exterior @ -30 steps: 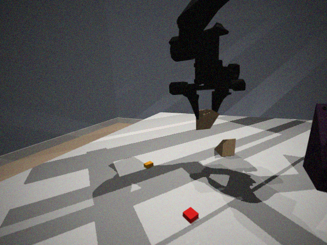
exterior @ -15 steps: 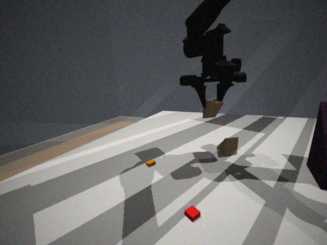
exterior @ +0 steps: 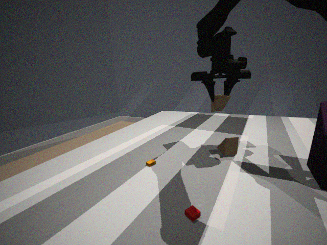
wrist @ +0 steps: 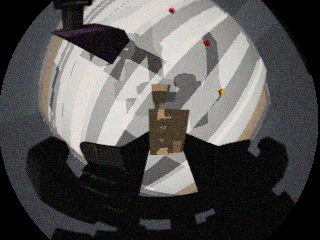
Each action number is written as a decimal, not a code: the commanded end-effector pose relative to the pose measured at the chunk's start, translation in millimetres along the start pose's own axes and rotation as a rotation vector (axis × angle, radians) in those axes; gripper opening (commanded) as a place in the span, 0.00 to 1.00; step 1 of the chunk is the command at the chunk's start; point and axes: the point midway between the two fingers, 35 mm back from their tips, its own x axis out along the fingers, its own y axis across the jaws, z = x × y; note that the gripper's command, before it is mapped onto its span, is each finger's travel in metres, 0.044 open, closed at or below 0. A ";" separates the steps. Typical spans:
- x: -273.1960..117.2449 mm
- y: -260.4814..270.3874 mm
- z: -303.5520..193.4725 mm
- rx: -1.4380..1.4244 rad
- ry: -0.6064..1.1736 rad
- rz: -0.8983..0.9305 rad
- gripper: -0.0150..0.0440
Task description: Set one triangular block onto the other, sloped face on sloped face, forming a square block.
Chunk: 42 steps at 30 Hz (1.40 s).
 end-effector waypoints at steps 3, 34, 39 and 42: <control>0.6 5.7 -5.3 -0.009 0.000 -0.001 0.25; 95.1 7.2 37.0 -0.009 -0.006 -0.004 0.25; 100.7 6.0 37.5 -0.009 -0.006 -0.004 0.25; 99.4 6.0 37.8 -0.010 -0.005 -0.012 0.25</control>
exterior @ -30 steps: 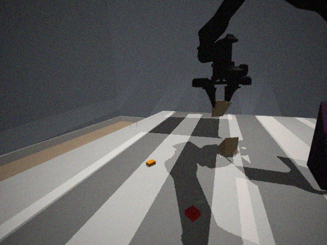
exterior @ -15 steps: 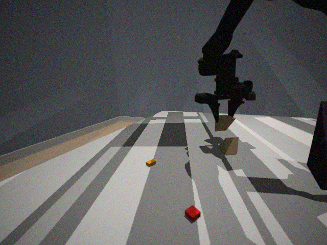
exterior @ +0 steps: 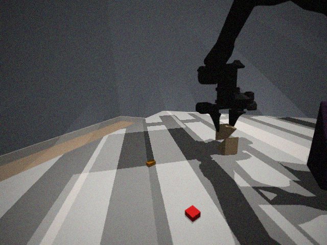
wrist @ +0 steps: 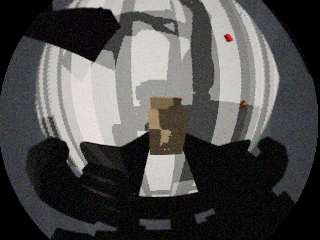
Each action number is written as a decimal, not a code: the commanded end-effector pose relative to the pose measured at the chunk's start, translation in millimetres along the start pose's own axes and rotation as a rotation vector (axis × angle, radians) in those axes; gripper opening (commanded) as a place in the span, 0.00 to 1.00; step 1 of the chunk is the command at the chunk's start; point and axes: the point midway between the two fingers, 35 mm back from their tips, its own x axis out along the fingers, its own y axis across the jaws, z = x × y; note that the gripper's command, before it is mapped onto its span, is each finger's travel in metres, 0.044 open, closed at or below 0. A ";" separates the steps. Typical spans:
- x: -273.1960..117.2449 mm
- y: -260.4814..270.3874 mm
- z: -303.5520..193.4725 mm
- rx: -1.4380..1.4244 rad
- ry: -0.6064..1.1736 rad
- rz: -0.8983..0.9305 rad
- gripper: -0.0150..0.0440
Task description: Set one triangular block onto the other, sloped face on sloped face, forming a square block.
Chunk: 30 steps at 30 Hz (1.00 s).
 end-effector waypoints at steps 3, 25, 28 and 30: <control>0.9 0.7 0.9 0.008 -0.001 -0.008 0.25; 0.9 1.6 1.6 0.012 -0.001 -0.011 0.25; 0.8 1.7 0.6 0.015 -0.001 -0.013 0.25; 0.8 1.8 0.3 0.016 -0.001 -0.014 0.25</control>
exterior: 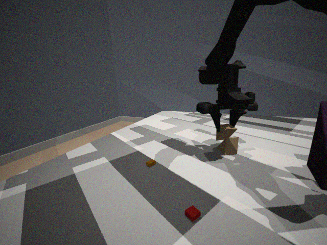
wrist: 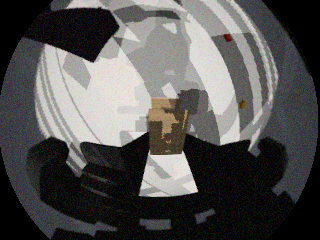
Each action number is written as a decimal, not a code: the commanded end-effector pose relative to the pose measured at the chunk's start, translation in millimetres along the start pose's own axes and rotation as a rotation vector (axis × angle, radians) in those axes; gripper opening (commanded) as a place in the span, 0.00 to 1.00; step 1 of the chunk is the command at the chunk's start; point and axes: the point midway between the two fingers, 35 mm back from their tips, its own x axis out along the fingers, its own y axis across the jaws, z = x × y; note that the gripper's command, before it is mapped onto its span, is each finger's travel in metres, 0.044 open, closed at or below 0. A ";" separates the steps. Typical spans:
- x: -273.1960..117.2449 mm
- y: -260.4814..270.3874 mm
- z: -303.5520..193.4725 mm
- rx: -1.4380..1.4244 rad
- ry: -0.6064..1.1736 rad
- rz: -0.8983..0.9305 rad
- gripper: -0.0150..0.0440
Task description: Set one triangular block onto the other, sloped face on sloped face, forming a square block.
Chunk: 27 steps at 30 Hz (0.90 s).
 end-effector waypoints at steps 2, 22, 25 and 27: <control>0.1 -0.4 -0.7 0.007 0.000 -0.005 0.25; 11.8 -0.5 4.0 0.007 -0.001 -0.005 0.25; 13.6 -0.5 4.8 0.007 -0.001 -0.005 0.25; 14.9 -0.5 5.3 0.007 -0.001 -0.005 0.25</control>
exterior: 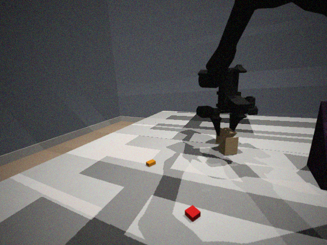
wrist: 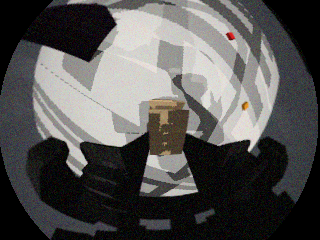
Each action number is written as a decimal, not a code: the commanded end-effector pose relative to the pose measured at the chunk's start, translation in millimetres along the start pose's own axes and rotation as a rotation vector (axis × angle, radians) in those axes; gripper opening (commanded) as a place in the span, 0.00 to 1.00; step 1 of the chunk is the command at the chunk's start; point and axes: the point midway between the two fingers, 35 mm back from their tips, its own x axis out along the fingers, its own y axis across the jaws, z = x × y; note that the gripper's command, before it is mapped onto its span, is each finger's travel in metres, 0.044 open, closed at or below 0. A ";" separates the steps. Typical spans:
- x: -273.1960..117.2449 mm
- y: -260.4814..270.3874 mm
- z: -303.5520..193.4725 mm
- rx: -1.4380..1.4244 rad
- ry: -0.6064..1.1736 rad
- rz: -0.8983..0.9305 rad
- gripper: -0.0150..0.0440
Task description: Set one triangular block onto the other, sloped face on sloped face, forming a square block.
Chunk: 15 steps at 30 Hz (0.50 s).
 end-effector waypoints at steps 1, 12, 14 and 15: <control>3.5 0.6 2.5 0.006 -0.004 -0.001 0.25; 9.6 0.6 5.4 0.007 -0.005 -0.002 0.25; 9.8 0.5 5.6 0.007 -0.005 -0.002 0.25; 9.8 0.5 5.6 0.008 -0.005 -0.002 0.25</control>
